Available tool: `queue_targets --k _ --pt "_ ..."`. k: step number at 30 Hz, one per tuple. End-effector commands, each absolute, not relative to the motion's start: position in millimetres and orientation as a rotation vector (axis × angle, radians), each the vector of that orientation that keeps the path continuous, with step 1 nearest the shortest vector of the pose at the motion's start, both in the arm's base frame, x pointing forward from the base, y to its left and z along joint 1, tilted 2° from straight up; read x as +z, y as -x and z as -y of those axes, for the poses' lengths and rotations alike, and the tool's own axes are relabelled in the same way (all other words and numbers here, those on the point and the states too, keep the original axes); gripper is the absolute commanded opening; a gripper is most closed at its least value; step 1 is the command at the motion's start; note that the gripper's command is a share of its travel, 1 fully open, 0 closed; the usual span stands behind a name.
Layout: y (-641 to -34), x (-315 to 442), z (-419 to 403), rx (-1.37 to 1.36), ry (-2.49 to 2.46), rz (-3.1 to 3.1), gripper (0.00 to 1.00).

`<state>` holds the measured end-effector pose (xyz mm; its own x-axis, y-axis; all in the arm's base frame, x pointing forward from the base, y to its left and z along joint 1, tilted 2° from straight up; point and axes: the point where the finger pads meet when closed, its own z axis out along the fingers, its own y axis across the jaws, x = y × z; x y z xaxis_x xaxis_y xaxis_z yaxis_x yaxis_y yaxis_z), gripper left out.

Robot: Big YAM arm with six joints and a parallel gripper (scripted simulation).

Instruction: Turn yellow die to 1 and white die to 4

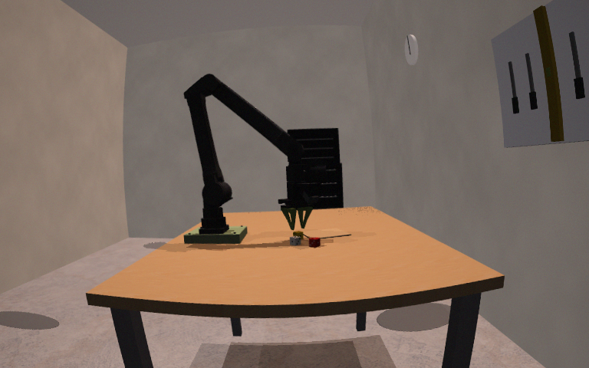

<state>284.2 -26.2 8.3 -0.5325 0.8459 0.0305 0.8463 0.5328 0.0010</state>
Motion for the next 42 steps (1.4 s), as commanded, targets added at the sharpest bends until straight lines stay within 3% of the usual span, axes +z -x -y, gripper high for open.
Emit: queue_targets --k 1,42 --pt "-292.3 14.5 22.3 -0.043 1.517 2.756 0.39" --pt "-298.7 16.1 22.8 -0.047 1.519 2.76 0.39"
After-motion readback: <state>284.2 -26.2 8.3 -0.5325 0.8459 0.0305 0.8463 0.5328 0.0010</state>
